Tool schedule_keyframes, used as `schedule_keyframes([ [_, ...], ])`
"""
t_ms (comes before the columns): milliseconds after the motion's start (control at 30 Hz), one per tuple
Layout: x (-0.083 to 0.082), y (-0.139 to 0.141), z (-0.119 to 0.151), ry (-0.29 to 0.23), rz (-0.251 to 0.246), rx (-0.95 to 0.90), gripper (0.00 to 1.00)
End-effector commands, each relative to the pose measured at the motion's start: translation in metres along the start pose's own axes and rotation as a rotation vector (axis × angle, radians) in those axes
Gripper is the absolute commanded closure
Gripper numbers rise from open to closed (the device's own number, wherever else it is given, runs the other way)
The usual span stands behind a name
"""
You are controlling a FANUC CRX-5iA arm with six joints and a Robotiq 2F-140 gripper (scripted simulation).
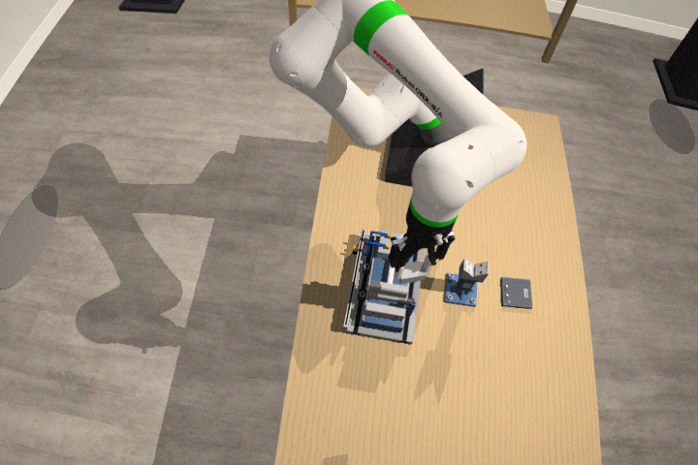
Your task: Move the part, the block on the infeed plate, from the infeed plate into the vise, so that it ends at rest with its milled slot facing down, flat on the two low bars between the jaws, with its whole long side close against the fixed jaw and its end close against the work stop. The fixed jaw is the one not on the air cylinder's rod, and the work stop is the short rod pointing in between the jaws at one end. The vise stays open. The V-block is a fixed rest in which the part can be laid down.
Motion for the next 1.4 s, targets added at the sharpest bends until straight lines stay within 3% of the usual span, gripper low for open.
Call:
schedule_keyframes([
  [0,0.0,-0.017,-0.003,0.0,-0.004,0.108,1.0],
  [567,0.002,-0.053,-0.013,0.003,-0.009,0.322,1.0],
  [1367,0.002,-0.056,-0.014,0.003,-0.01,0.346,1.0],
])
Point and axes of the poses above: the point where the finger pads meet when closed, its own x axis out along the fingers, its own y axis across the jaws, z = x × y, the point moved 5 cm from there along -x, back along the fingers, and after that the axes turned 6 degrees about -x, right-handed, at the moved point
